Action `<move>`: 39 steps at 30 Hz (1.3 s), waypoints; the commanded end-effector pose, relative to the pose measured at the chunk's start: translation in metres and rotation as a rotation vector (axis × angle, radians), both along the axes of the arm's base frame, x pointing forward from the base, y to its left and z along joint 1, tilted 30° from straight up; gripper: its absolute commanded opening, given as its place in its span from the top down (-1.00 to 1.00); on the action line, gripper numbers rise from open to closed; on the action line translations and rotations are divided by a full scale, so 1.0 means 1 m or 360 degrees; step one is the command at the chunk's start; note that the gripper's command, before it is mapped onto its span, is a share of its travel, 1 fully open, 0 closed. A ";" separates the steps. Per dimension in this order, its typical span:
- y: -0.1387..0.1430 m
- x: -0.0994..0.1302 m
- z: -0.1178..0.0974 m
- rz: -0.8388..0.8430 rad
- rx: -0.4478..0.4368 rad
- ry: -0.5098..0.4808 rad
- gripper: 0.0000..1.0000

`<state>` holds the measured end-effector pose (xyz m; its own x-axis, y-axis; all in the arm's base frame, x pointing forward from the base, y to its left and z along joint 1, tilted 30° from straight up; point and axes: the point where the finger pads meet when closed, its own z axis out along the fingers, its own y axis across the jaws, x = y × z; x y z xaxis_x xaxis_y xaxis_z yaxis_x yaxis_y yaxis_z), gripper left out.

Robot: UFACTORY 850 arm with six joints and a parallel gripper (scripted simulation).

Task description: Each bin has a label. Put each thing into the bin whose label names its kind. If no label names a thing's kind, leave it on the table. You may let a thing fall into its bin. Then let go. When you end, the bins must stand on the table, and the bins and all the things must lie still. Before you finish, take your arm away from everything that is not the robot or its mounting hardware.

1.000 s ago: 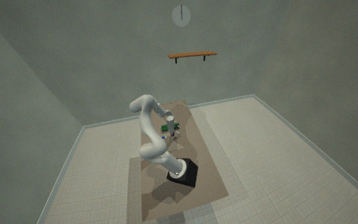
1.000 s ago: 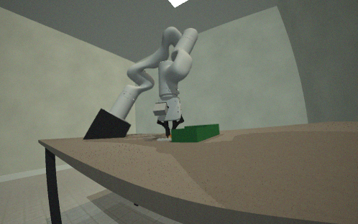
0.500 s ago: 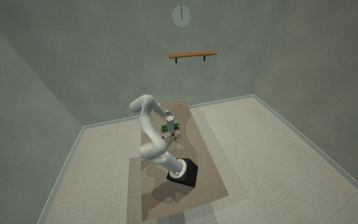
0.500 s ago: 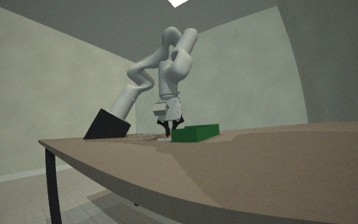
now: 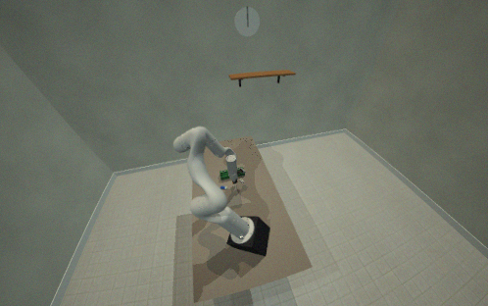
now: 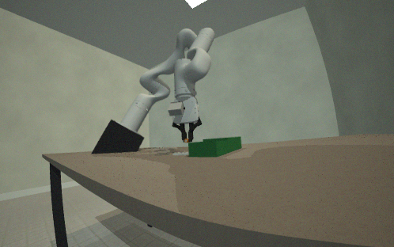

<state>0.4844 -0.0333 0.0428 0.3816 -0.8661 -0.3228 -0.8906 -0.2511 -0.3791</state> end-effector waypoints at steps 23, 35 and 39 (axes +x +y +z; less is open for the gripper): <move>-0.012 -0.007 0.025 0.0001 0.0001 0.0001 1.00; -0.017 0.044 0.037 -0.0068 0.0021 0.0035 1.00; -0.019 0.067 0.042 -0.0275 0.0079 0.0134 1.00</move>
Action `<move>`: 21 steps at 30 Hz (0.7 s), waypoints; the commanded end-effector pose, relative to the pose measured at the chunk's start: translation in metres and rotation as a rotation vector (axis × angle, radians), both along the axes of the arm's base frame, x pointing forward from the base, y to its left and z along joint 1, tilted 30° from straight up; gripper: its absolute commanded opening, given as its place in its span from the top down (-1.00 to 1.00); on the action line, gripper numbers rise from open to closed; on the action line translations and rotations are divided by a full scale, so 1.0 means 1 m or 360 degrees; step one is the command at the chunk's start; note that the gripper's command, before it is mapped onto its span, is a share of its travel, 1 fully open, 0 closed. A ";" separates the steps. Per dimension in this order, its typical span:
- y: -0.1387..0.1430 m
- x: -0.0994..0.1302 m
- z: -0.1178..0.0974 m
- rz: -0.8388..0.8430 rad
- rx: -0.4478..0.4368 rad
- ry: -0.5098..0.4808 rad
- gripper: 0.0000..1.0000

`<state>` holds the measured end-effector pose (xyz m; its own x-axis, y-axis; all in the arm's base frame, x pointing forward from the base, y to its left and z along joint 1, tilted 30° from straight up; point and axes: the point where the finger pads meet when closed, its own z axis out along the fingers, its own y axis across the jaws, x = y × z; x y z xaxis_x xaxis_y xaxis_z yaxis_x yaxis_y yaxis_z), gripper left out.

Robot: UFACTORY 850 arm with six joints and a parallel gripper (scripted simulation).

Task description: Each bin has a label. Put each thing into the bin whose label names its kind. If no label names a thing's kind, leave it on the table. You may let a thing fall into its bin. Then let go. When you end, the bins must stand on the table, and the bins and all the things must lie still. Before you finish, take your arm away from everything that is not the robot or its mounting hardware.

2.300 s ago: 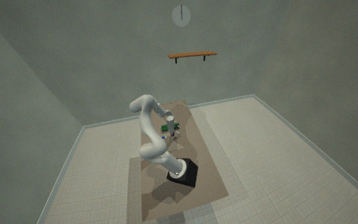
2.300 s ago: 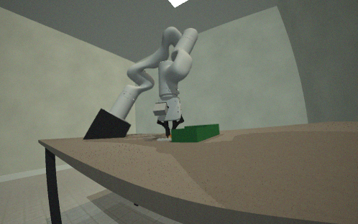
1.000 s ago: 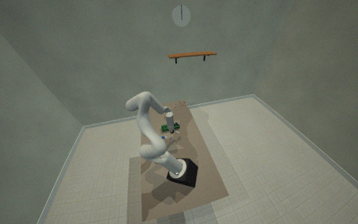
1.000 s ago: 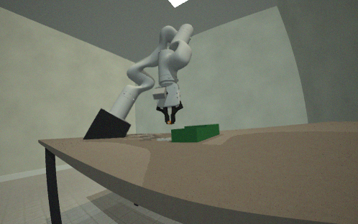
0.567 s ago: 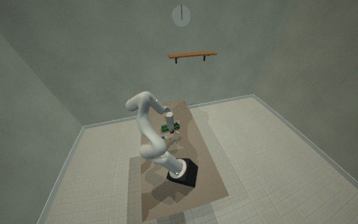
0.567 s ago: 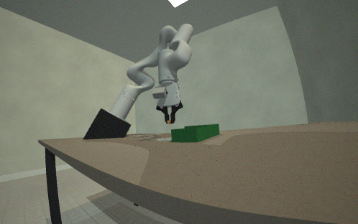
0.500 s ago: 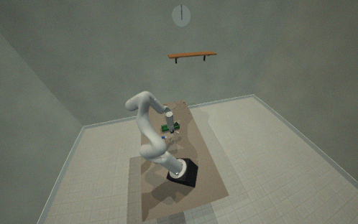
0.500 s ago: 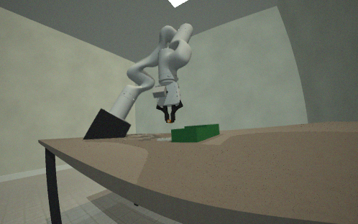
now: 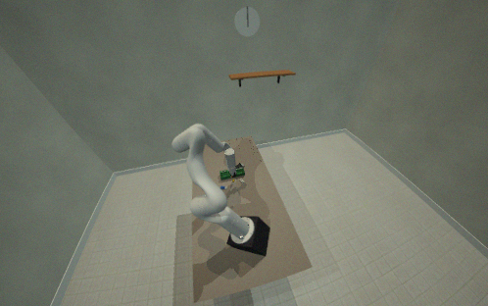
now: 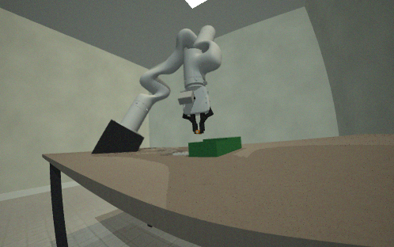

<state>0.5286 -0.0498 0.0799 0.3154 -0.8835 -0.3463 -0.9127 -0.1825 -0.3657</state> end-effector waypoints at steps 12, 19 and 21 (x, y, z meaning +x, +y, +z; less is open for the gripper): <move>-0.007 0.074 0.018 -0.0386 0.0116 0.0217 1.00; -0.007 0.074 0.018 -0.0386 0.0116 0.0217 1.00; -0.007 0.074 0.018 -0.0386 0.0116 0.0217 1.00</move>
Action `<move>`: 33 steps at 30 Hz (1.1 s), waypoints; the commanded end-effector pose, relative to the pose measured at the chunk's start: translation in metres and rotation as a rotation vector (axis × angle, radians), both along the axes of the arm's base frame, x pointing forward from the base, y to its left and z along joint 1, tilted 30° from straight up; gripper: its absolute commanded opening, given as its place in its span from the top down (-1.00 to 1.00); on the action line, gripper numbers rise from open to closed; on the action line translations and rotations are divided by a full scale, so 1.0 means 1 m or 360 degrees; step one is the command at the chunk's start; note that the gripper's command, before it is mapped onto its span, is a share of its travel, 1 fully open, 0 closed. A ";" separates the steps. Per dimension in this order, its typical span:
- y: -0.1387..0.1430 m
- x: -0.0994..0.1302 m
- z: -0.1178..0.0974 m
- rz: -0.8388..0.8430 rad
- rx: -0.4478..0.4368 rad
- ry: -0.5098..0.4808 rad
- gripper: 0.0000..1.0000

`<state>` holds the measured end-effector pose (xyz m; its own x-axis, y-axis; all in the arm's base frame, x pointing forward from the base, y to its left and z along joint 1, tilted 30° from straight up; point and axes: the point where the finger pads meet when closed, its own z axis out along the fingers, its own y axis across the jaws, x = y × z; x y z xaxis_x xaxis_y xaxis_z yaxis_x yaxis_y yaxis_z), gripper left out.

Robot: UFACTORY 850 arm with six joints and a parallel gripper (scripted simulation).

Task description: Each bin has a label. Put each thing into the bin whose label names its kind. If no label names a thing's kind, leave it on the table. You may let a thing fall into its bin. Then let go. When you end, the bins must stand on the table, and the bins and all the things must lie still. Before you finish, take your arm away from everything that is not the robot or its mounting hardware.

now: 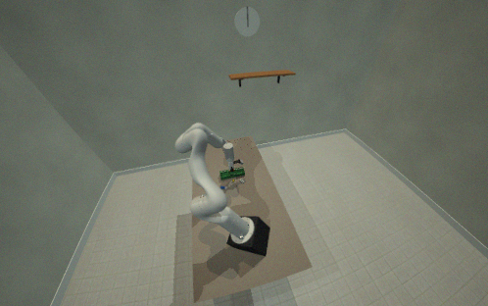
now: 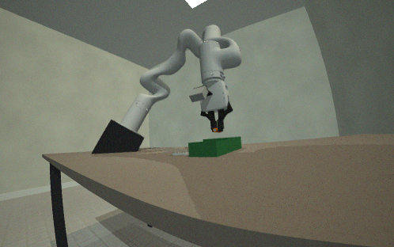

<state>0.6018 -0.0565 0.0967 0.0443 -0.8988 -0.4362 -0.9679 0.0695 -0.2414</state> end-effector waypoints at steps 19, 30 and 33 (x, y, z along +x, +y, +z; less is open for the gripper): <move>0.009 0.005 -0.019 0.0000 0.0000 0.0001 1.00; 0.015 0.007 -0.029 0.0000 0.0000 0.0001 1.00; 0.015 0.007 -0.029 0.0000 0.0000 0.0001 1.00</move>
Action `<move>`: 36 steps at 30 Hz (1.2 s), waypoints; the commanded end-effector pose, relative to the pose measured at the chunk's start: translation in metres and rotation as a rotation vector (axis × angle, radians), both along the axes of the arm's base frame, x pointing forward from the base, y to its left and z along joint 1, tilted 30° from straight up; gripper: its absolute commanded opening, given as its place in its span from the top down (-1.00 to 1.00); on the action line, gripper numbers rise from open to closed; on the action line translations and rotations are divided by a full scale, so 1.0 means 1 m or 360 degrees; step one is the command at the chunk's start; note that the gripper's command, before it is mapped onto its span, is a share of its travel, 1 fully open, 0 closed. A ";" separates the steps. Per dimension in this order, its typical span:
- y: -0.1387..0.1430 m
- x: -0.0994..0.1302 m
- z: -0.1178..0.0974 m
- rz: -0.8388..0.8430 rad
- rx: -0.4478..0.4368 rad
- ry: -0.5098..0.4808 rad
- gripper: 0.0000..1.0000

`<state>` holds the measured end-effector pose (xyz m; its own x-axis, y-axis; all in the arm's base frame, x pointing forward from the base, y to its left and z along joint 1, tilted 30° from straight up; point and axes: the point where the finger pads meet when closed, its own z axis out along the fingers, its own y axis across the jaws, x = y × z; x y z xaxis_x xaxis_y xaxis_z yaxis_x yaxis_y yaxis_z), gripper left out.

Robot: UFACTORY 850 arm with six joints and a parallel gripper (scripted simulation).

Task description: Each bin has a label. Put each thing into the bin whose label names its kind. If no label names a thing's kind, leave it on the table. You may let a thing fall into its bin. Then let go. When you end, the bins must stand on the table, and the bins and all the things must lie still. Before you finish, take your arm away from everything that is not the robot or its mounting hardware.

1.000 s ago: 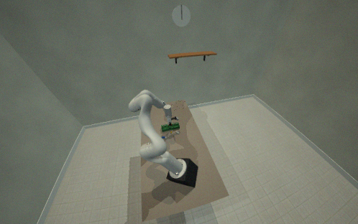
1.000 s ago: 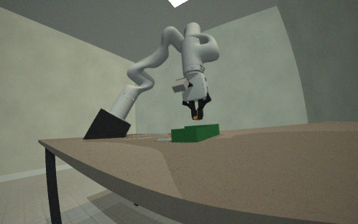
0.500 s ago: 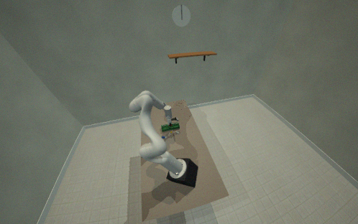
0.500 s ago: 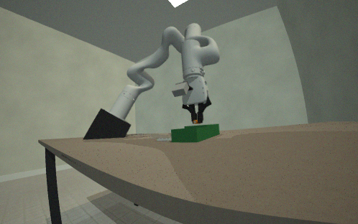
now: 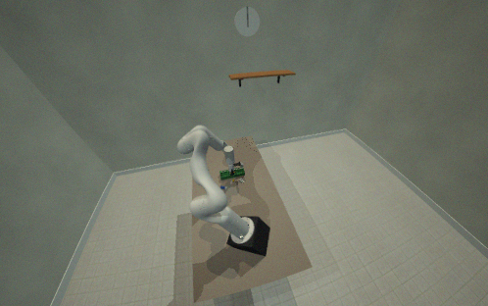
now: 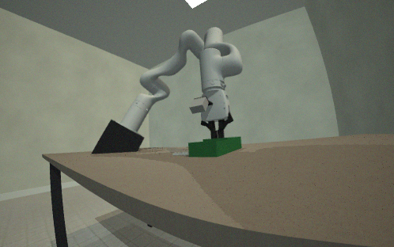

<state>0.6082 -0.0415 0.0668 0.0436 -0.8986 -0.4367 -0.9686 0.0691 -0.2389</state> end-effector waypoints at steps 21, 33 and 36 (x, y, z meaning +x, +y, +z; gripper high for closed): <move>0.000 0.000 0.000 -0.0001 -0.0001 -0.0003 0.44; -0.004 -0.002 0.008 -0.0001 -0.0001 -0.0003 0.44; -0.006 -0.003 0.012 -0.0001 -0.0001 -0.0003 0.44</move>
<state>0.6056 -0.0454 0.0745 0.0438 -0.8986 -0.4365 -0.9684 0.0692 -0.2396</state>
